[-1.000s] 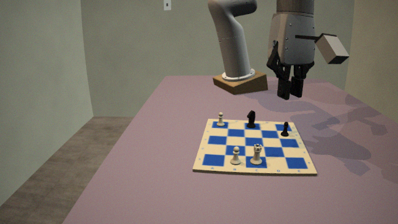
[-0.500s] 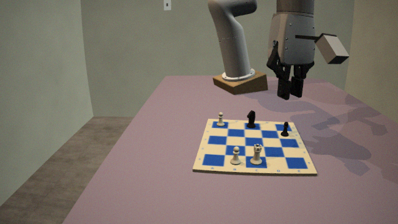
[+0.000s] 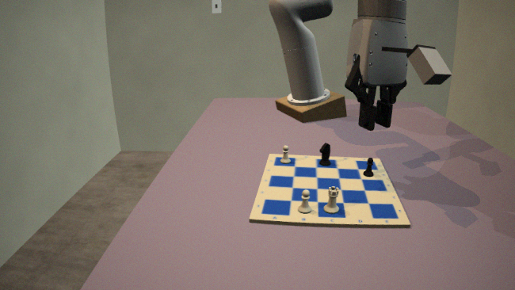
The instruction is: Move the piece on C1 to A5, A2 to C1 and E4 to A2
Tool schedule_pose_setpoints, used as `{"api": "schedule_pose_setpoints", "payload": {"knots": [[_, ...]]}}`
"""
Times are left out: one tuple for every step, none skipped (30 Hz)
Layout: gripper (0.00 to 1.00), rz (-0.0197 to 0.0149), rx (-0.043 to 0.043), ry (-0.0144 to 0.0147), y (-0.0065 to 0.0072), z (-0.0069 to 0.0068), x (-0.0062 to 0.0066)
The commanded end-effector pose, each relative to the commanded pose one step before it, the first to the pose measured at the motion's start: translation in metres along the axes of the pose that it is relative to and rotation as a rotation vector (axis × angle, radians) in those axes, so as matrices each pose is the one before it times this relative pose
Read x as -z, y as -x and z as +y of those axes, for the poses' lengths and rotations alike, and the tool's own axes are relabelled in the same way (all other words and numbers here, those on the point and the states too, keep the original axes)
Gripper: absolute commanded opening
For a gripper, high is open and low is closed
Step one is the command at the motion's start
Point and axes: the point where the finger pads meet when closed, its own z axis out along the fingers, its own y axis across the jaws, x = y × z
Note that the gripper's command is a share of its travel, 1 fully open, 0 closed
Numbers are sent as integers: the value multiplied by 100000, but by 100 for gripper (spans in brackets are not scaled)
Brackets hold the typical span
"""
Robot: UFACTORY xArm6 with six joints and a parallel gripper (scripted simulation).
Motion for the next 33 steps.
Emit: {"api": "schedule_pose_setpoints", "payload": {"knots": [[34,371,-37,40,-131,34,-92],[34,0,1,-1,0,1,-85],[34,0,0,1,0,1,-93],[34,0,0,0,0,1,-101],[34,0,0,-1,0,0,-108],[34,0,1,-2,1,0,-115],[34,0,-1,2,0,1,-123],[34,0,0,1,0,1,-129],[34,0,0,-1,1,0,-135],[34,0,0,-1,0,1,-140],[34,0,0,2,0,1,-145],[34,0,0,-1,1,1,-149],[34,0,0,0,0,0,0],[34,0,0,0,0,0,0],[34,0,0,-1,1,0,-153],[34,0,-1,2,0,1,-157],[34,0,0,0,1,1,-159],[34,0,0,-1,1,0,-160],[34,0,-1,2,0,1,-162],[34,0,0,-1,1,1,-162],[34,0,0,-1,1,1,-161],[34,0,-1,2,0,1,-161],[34,0,0,-1,1,1,-159],[34,0,0,-1,1,1,-156],[34,0,0,2,0,1,-154],[34,0,0,-1,1,1,-149],[34,0,0,-2,1,0,-145],[34,0,-1,2,0,1,-140],[34,0,0,0,0,1,-134],[34,0,0,0,0,0,0],[34,0,0,0,0,0,0],[34,0,0,-2,1,0,-128],[34,0,0,1,0,1,-121]]}}
